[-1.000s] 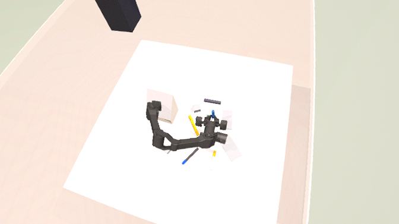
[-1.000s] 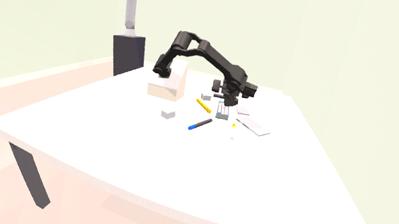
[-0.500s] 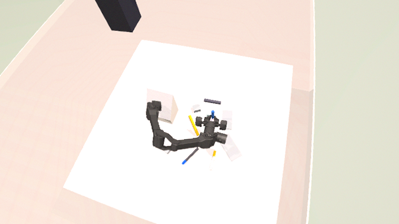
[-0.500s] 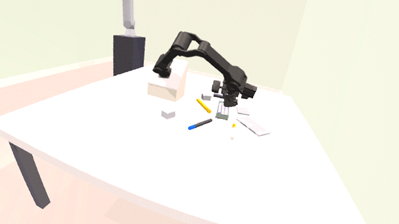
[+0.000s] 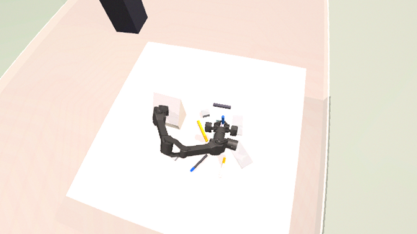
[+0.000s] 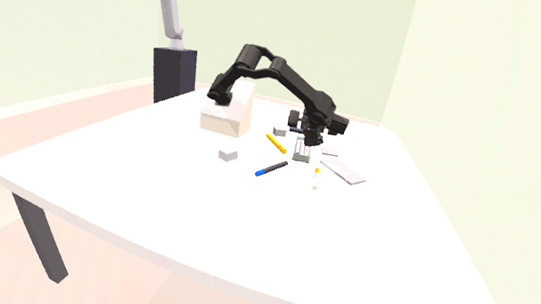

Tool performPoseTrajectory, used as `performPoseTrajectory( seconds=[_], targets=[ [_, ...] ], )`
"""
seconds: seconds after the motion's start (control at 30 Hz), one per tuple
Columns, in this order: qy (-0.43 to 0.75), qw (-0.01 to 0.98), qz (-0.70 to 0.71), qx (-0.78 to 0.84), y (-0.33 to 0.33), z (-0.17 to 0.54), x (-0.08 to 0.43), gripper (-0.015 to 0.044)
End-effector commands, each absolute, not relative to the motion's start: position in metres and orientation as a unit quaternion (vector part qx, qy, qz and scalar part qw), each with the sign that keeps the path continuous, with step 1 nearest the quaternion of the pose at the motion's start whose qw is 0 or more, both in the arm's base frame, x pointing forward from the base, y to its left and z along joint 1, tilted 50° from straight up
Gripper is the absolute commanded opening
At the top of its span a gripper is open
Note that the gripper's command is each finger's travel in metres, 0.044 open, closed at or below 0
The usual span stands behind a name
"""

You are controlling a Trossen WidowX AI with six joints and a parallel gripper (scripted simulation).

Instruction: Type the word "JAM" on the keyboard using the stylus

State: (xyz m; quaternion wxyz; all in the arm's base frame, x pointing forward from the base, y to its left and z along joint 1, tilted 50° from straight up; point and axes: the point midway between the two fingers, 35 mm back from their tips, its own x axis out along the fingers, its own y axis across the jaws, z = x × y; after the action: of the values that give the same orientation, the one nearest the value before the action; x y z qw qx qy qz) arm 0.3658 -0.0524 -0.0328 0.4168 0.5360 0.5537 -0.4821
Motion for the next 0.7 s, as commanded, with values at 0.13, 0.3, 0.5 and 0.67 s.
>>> performPoseTrajectory(
  seconds=[0.13, 0.3, 0.5, 0.67],
  targets=[
    [0.553, 0.419, -0.482, 0.535, -0.0566, -0.0359, 0.3658, 0.0081],
    [0.553, 0.419, -0.482, 0.535, -0.0589, -0.0378, 0.3655, 0.0081],
    [0.553, 0.419, -0.482, 0.535, -0.0605, -0.0391, 0.3653, 0.0081],
    [0.553, 0.419, -0.482, 0.535, -0.0621, -0.0405, 0.3651, 0.0081]
  ],
)
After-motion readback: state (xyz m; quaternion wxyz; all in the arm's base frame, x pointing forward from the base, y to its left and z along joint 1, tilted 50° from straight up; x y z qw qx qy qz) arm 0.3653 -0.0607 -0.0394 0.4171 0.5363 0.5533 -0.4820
